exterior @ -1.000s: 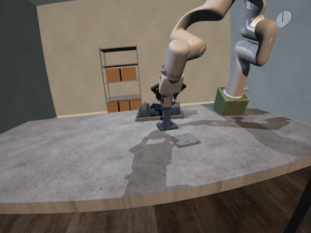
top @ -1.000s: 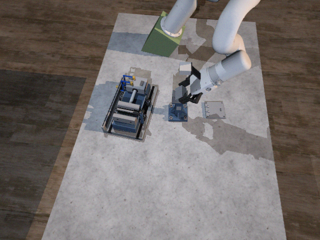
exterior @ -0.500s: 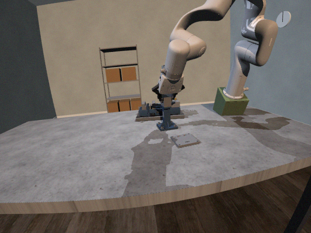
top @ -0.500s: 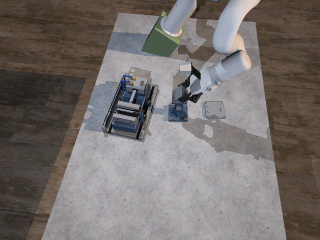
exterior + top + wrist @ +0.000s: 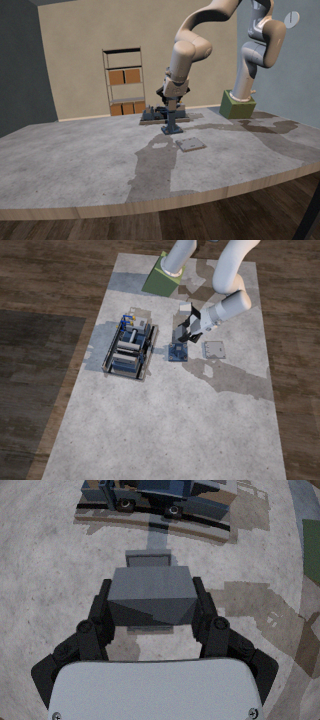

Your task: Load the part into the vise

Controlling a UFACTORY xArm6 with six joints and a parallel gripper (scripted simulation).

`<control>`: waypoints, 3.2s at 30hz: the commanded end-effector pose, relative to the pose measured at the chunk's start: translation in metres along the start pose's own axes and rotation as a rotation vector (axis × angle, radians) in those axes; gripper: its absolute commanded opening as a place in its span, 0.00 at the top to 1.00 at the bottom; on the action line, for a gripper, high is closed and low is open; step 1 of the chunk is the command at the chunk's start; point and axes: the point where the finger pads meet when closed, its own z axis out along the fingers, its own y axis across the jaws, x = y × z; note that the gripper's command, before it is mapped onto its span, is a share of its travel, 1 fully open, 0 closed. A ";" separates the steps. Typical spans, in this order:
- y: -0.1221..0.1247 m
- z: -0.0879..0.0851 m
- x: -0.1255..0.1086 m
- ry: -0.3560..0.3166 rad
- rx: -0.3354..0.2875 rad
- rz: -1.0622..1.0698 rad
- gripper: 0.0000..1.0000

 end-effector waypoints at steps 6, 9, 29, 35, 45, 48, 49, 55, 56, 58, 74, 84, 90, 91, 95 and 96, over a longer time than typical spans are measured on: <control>-0.001 -0.001 0.000 -0.001 0.002 0.002 1.00; -0.001 -0.001 0.000 -0.001 0.002 0.002 1.00; -0.001 -0.001 0.001 -0.001 0.002 0.002 1.00; -0.001 -0.002 0.001 0.000 0.002 0.002 1.00; 0.000 -0.004 0.003 0.000 0.002 0.002 1.00; 0.000 -0.004 0.004 -0.001 0.002 0.002 1.00; 0.000 -0.005 0.004 -0.001 0.002 0.002 1.00; 0.000 -0.007 0.007 0.000 0.002 0.002 1.00; 0.000 -0.007 0.007 0.000 0.002 0.002 1.00; 0.000 -0.007 0.007 0.000 0.002 0.002 1.00; 0.000 -0.014 0.013 0.000 0.002 0.002 1.00; 0.000 -0.018 0.017 0.000 0.002 0.002 1.00; 0.000 -0.019 0.019 0.000 0.002 0.002 1.00; 0.000 -0.019 0.019 0.000 0.002 0.002 1.00; 0.000 -0.020 0.020 0.000 0.002 0.002 1.00; 0.000 -0.021 0.020 0.000 0.002 0.002 1.00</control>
